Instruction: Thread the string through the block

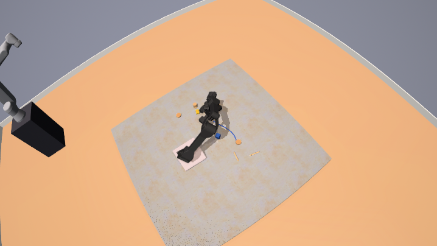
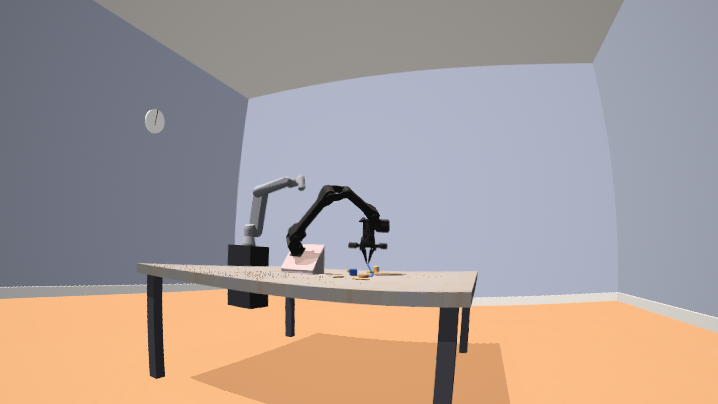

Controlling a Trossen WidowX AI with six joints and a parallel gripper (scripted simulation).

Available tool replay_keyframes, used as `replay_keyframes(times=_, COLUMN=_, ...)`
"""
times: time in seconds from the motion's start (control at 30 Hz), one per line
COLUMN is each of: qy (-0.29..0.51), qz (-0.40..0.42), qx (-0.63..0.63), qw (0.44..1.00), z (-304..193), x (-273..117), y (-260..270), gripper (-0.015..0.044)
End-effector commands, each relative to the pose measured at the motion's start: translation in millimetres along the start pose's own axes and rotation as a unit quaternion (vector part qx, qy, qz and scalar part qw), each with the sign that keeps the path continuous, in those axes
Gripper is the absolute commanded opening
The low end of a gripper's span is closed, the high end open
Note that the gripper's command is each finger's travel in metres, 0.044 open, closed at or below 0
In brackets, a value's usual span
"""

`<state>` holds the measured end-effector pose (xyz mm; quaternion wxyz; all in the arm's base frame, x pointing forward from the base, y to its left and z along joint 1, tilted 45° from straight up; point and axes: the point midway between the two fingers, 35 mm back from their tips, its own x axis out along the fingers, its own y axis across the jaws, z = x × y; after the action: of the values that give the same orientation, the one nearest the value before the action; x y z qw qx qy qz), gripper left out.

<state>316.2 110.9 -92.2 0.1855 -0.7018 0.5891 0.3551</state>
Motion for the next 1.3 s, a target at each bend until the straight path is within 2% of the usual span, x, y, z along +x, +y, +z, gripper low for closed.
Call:
replay_keyframes(times=0.0, qy=0.001, qz=-0.004, qx=0.074, qw=0.997, z=-4, x=-2, y=-5, gripper=0.0)
replay_keyframes(times=0.3, qy=0.0, qz=-0.004, qx=0.238, qw=0.971, z=-10, x=-2, y=-11, gripper=0.0)
replay_keyframes(times=0.6, qy=-0.002, qz=-0.004, qx=0.396, qw=0.918, z=-17, x=-3, y=-16, gripper=0.0)
replay_keyframes(times=0.93, qy=-0.003, qz=-0.004, qx=0.558, qw=0.83, z=-25, x=-3, y=-22, gripper=0.0)
replay_keyframes(times=1.27, qy=-0.004, qz=-0.004, qx=0.701, qw=0.713, z=-32, x=-4, y=-28, gripper=0.0)
